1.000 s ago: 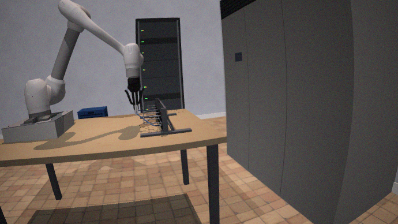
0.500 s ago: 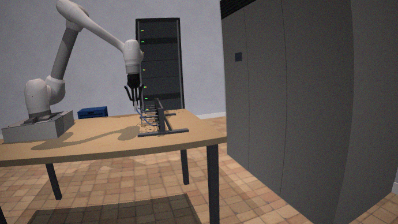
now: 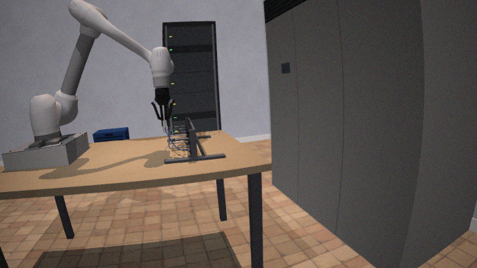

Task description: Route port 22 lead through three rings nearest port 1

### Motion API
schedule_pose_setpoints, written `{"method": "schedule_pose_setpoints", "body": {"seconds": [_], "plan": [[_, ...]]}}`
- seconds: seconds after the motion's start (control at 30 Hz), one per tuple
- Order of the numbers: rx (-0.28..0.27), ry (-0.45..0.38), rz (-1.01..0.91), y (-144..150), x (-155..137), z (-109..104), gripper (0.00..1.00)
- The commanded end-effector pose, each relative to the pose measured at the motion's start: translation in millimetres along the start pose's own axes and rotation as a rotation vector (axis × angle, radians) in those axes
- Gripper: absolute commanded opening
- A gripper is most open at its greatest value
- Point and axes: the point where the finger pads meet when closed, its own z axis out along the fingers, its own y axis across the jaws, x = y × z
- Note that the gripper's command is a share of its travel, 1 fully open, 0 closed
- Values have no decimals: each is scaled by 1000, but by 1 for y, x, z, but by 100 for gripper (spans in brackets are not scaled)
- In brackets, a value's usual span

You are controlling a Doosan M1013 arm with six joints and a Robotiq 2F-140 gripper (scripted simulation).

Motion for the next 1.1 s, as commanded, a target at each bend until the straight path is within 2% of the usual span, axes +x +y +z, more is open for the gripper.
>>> {"method": "schedule_pose_setpoints", "body": {"seconds": [0.0,0.1,1.07], "plan": [[2,-1,96,-39,-5,-2,0],[2,-1,129,-53,-8,-2,0],[2,-1,129,-53,-8,-2,0]]}}
